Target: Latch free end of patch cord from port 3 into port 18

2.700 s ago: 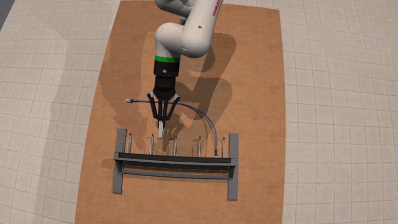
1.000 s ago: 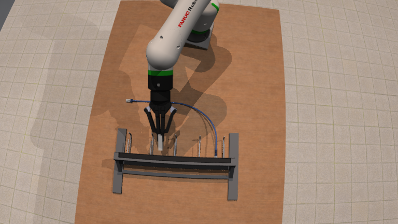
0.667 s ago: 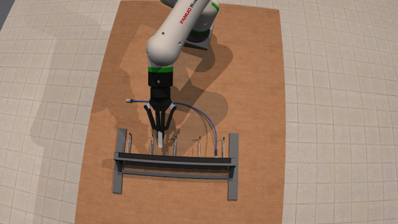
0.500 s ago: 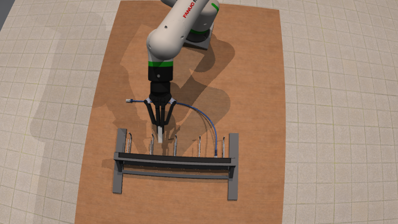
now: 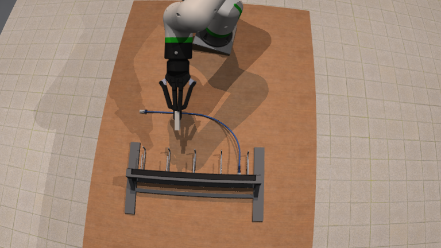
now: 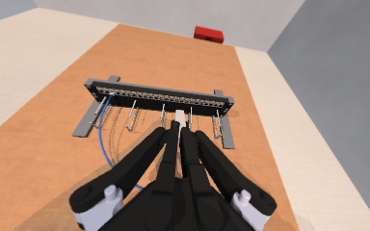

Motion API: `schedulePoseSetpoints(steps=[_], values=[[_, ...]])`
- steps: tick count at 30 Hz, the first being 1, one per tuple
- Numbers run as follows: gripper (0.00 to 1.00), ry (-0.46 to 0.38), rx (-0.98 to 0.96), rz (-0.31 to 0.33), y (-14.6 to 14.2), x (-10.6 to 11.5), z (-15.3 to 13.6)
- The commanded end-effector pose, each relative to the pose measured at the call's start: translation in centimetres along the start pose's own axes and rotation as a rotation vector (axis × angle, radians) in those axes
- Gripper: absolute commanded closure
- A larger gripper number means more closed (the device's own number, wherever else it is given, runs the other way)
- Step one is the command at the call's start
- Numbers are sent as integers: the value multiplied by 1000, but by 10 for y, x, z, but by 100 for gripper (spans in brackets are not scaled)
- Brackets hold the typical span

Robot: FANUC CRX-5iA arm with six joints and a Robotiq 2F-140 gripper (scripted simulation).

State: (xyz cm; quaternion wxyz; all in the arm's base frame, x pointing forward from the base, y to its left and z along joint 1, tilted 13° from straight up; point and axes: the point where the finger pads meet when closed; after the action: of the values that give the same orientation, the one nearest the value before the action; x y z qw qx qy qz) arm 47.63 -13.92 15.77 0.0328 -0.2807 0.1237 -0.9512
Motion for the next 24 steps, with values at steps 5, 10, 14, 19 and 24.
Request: schedulePoseSetpoints(steps=[5,10,14,19,24], values=[[100,0,0,-1,0,7,1],[100,0,0,-1,0,7,1],[100,0,0,-1,5,7,1],[100,0,0,-1,12,7,1],[100,0,0,-1,30,7,2]])
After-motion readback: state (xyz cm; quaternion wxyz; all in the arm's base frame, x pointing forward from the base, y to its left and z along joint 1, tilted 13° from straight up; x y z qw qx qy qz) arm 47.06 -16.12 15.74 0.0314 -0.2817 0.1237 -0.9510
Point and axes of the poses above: the point where the finger pads meet when closed, its own x axis back along the fingers, its own y axis across the jaws, z = x × y, and after that the axes turned 2 degrees about -x, right-handed
